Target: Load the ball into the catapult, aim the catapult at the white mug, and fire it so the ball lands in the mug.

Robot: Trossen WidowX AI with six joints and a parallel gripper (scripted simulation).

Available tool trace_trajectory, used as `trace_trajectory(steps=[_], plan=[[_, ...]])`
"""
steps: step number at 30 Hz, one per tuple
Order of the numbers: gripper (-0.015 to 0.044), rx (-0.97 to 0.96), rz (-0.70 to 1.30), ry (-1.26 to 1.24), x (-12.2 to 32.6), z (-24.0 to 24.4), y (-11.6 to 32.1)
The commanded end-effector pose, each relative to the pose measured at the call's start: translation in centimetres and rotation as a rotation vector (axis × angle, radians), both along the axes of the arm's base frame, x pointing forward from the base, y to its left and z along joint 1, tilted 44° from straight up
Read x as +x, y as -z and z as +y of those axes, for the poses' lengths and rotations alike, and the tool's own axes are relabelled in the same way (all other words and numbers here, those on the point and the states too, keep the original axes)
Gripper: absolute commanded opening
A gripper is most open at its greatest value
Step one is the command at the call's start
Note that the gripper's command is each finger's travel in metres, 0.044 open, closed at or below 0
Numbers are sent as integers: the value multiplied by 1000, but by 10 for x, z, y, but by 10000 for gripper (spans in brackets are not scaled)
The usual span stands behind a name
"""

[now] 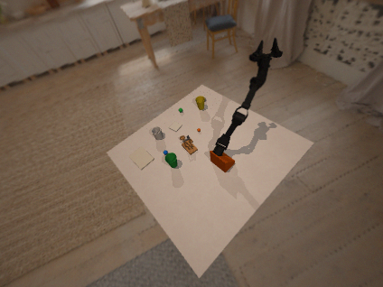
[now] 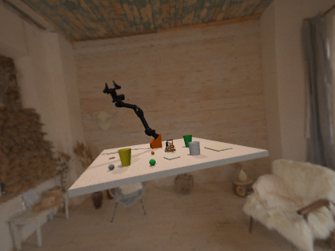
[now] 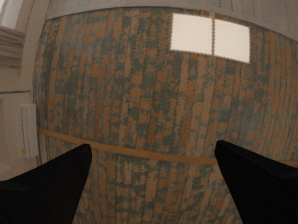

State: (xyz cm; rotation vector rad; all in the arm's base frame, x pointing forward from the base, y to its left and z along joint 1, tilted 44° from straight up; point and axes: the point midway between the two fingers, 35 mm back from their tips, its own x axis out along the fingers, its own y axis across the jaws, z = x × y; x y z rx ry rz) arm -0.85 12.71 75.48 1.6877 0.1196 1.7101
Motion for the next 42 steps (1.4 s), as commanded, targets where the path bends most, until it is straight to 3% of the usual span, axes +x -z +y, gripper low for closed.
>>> trace_trajectory(steps=[1, 10, 42], plan=[[426, 3, 2, -4, 0, -1, 0], [440, 174, 119, -205, 18, -53, -12], [440, 612, 437, -726, 107, -163, -1]])
